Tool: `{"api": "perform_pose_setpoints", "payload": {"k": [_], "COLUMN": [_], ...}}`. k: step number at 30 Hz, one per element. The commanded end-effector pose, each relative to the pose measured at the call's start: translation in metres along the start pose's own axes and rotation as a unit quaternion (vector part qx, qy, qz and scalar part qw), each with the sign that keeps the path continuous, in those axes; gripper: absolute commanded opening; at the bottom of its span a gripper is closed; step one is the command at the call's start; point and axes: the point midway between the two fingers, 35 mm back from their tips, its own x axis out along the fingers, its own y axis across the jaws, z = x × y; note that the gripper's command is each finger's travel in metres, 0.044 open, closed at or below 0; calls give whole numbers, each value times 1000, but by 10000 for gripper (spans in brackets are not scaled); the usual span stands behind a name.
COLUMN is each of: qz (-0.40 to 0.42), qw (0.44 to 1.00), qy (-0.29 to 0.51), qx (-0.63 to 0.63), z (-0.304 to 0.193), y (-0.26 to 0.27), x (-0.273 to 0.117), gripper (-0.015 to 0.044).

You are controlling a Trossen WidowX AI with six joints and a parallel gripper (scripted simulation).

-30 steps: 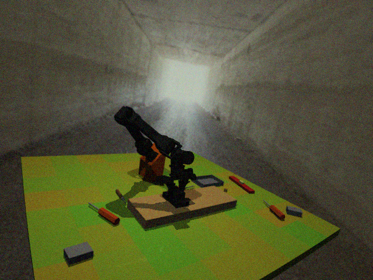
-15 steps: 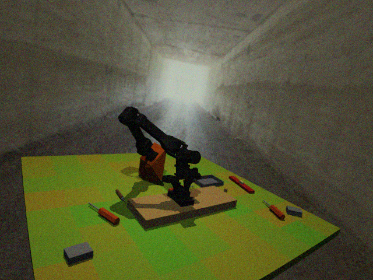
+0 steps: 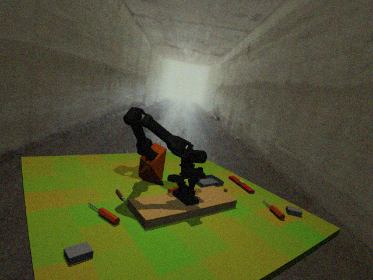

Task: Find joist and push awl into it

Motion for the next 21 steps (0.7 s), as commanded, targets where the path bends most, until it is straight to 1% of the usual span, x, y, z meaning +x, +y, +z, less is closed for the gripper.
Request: {"api": "perform_pose_setpoints", "payload": {"k": [1, 21], "qz": [0, 1], "qw": [1000, 1000], "qy": [1, 1], "qx": [-1, 0], "z": [0, 0], "y": [8, 47], "x": [1, 0], "gripper": [0, 0]}}
